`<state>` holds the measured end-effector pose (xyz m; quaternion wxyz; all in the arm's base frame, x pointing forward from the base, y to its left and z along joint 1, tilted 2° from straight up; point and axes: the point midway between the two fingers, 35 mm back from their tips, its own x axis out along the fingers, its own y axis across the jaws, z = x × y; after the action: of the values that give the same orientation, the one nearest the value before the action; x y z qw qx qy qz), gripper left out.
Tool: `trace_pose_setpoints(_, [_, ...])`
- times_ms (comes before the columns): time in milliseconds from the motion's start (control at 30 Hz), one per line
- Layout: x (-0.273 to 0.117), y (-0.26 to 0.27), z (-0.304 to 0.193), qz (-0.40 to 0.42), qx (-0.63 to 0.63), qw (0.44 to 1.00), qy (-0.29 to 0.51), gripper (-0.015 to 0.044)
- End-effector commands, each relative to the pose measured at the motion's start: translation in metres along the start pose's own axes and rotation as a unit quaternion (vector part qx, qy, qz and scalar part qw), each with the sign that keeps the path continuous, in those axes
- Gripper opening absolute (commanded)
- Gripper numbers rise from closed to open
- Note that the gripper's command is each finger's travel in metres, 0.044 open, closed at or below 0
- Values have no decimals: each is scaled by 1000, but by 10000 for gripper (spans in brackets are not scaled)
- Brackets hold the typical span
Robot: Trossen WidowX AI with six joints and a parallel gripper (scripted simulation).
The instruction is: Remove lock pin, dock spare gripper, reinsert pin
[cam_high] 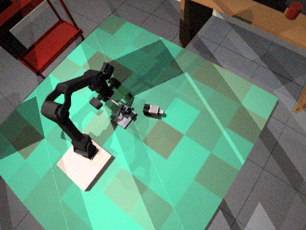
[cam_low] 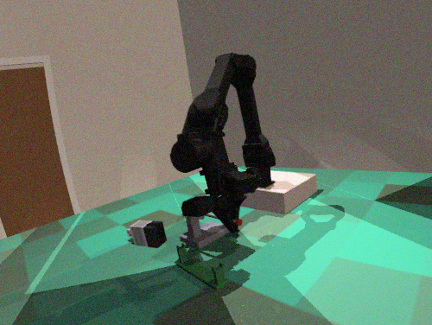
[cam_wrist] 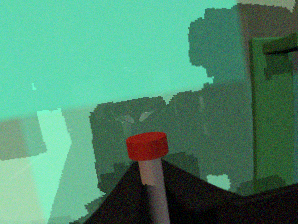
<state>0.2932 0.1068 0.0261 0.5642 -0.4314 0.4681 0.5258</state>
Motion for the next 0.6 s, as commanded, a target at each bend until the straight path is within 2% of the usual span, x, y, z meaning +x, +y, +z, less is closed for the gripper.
trace_pose_setpoints(0, [-1,-1,3,-1,2,1000,0,0])
trace_pose_setpoints(567, [1,-1,17,2,3,1000,2,0])
